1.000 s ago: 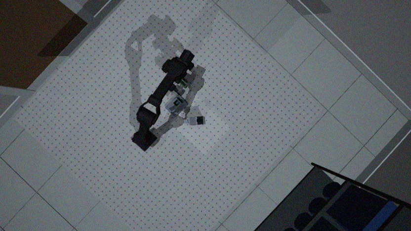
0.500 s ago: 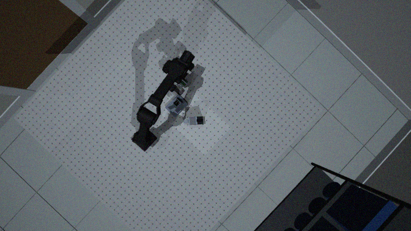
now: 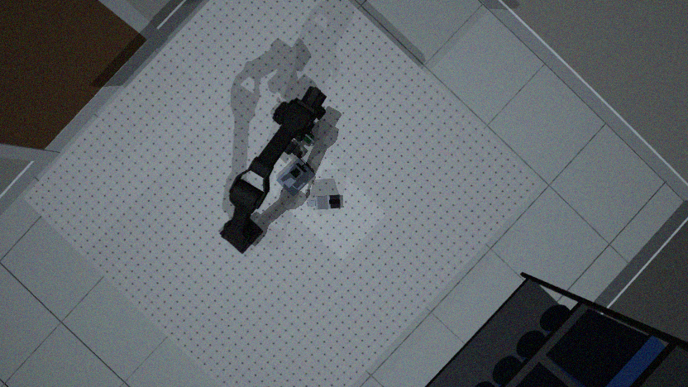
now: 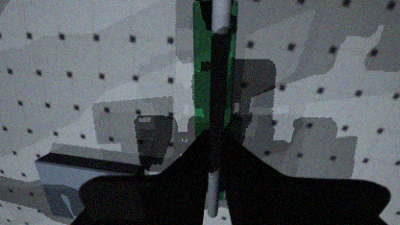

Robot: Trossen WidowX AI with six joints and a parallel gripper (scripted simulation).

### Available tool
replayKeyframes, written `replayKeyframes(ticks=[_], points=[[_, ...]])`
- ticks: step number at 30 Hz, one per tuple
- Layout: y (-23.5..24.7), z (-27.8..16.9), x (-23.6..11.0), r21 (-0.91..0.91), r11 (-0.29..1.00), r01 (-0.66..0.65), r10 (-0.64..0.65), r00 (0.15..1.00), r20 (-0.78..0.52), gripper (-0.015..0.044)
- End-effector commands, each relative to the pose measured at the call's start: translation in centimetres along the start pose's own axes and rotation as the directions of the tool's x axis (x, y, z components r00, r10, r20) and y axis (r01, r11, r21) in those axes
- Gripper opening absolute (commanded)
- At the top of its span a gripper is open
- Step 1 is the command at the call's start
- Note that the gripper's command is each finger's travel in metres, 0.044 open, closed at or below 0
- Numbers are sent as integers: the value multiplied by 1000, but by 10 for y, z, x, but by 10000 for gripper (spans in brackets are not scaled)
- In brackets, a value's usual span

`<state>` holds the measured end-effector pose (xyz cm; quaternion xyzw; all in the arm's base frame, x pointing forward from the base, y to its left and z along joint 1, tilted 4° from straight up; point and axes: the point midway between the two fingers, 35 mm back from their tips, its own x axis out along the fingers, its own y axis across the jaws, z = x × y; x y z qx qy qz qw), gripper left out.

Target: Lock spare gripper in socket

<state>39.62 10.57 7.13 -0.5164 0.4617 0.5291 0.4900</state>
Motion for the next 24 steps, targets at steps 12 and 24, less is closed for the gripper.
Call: replayKeyframes(ticks=[12, 24], points=[[1, -1, 10, -7, 1000, 2, -2, 1000, 0, 0], [1, -1, 10, -7, 1000, 2, -2, 1000, 0, 0]])
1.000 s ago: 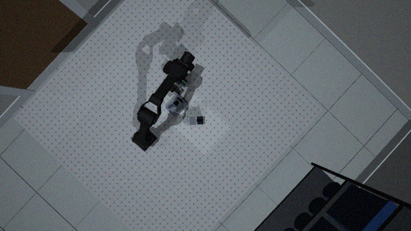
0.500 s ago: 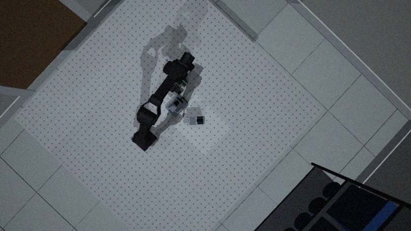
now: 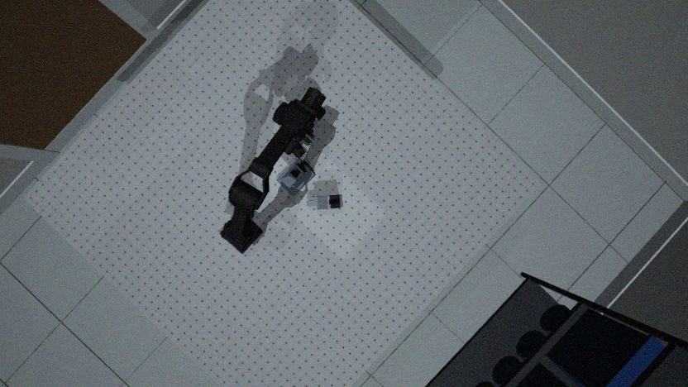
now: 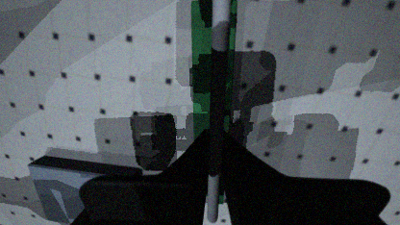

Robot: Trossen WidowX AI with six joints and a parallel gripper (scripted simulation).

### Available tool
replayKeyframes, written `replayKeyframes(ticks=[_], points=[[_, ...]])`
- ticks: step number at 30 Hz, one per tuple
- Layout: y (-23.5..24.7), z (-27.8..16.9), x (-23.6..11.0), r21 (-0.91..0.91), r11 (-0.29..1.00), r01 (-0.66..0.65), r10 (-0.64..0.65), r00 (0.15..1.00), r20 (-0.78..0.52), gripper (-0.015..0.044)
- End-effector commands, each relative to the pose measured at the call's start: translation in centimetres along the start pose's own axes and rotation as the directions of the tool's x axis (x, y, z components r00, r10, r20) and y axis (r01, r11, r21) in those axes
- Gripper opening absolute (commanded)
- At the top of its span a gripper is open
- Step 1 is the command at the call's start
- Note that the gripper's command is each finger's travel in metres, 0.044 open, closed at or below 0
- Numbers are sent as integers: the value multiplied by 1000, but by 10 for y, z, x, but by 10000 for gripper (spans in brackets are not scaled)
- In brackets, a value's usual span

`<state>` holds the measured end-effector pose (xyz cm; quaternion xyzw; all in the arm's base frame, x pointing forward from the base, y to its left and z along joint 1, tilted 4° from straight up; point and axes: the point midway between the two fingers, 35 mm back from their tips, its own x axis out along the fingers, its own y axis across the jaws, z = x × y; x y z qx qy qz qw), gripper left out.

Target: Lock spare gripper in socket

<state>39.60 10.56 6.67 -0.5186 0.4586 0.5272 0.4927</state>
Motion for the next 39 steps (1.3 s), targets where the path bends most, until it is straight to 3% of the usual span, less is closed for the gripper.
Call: replayKeyframes(ticks=[1, 15, 32, 39], points=[[1, -1, 5, -6, 1000, -8, 8, 1000, -2, 0], [0, 0, 0, -1, 1000, 1, -1, 1000, 0, 0], [2, 1, -13, -1, 1000, -8, 8, 1000, -1, 440], [4, 2, -24, -2, 1000, -24, 24, 1000, -3, 440]])
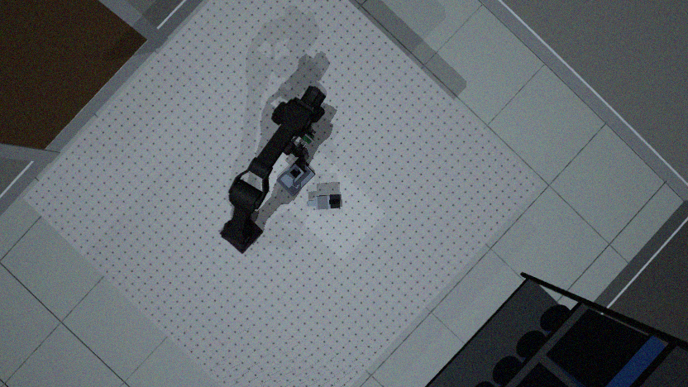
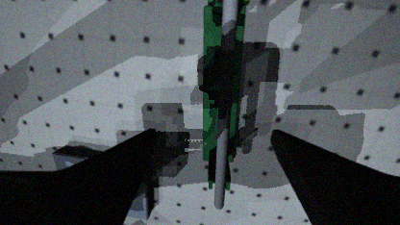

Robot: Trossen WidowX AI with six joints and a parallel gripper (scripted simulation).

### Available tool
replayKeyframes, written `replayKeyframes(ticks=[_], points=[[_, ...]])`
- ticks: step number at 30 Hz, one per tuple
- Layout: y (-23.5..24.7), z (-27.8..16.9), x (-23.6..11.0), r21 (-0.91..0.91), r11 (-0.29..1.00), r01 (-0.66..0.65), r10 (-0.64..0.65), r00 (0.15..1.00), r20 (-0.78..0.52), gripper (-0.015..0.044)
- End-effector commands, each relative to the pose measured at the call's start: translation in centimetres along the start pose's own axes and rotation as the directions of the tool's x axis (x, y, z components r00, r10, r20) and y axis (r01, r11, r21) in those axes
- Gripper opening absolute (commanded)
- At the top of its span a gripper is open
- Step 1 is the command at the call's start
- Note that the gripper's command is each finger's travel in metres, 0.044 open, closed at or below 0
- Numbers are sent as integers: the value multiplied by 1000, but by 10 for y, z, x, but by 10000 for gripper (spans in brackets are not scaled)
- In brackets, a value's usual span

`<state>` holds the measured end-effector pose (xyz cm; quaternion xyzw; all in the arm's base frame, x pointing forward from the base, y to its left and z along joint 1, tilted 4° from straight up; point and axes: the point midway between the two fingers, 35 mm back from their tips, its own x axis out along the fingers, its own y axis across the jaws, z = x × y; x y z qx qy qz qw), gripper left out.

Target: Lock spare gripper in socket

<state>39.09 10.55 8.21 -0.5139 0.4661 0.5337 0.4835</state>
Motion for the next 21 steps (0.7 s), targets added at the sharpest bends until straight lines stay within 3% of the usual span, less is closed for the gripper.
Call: replayKeyframes(ticks=[1, 21], points=[[0, 1, -11, 0, 1000, 2, -2, 1000, 0, 440], [7, 4, -49, -4, 999, -33, 33, 999, -5, 440]])
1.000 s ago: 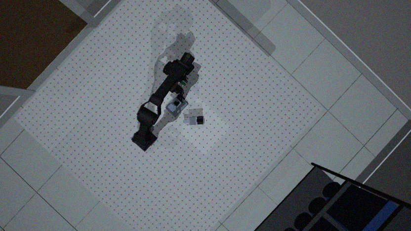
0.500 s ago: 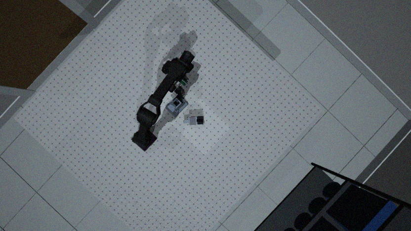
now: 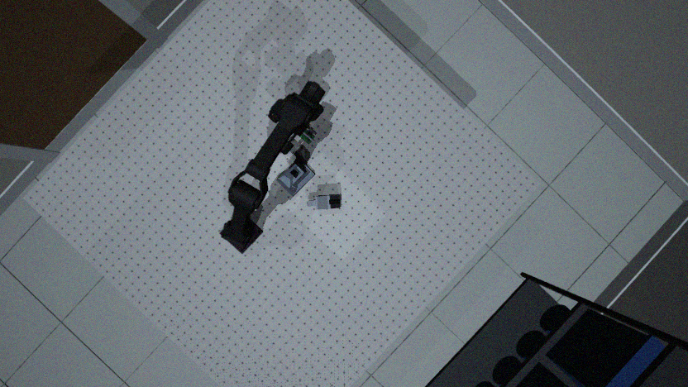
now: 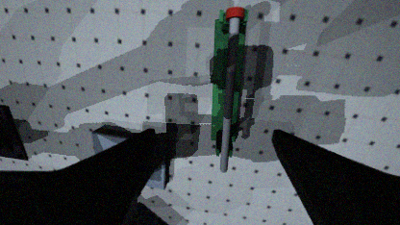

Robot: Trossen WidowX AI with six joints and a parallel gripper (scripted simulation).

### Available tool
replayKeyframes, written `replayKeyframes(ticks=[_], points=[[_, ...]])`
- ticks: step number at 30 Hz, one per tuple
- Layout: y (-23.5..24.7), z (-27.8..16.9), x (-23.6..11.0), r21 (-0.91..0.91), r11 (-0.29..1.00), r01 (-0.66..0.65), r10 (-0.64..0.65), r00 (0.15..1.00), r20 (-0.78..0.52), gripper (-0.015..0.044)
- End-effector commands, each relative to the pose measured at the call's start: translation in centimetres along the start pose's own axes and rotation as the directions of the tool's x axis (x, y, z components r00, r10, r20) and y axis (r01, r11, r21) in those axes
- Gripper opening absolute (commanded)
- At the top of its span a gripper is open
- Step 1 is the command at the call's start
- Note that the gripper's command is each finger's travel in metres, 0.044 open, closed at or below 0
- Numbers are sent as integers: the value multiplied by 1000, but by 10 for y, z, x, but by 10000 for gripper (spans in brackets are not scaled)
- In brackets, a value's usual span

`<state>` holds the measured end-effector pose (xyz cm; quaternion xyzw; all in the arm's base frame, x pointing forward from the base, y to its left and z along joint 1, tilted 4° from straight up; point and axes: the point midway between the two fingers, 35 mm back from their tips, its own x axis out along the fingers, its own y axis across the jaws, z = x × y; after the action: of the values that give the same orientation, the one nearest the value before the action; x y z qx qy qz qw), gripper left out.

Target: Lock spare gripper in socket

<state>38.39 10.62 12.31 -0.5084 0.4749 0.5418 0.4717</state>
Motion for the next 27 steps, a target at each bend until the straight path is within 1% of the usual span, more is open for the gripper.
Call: replayKeyframes(ticks=[1, 11, 12, 13, 15, 21, 25, 26, 27], points=[[1, 1, -11, 0, 1000, 0, 0, 1000, 0, 440], [5, 3, -37, -3, 1000, -4, 4, 1000, -1, 440], [4, 2, -29, -3, 1000, -4, 4, 1000, -1, 440], [5, 2, -31, -3, 1000, 0, 0, 1000, 0, 440], [5, 3, -40, -3, 1000, 21, -21, 1000, 4, 440], [14, 6, -87, 0, 992, 126, -126, 992, 23, 440], [14, 6, -89, 0, 991, 130, -130, 991, 24, 440], [12, 3, -82, 17, 993, 117, -117, 993, 18, 440], [13, -4, -82, 81, 990, 117, -118, 993, 14, 440]])
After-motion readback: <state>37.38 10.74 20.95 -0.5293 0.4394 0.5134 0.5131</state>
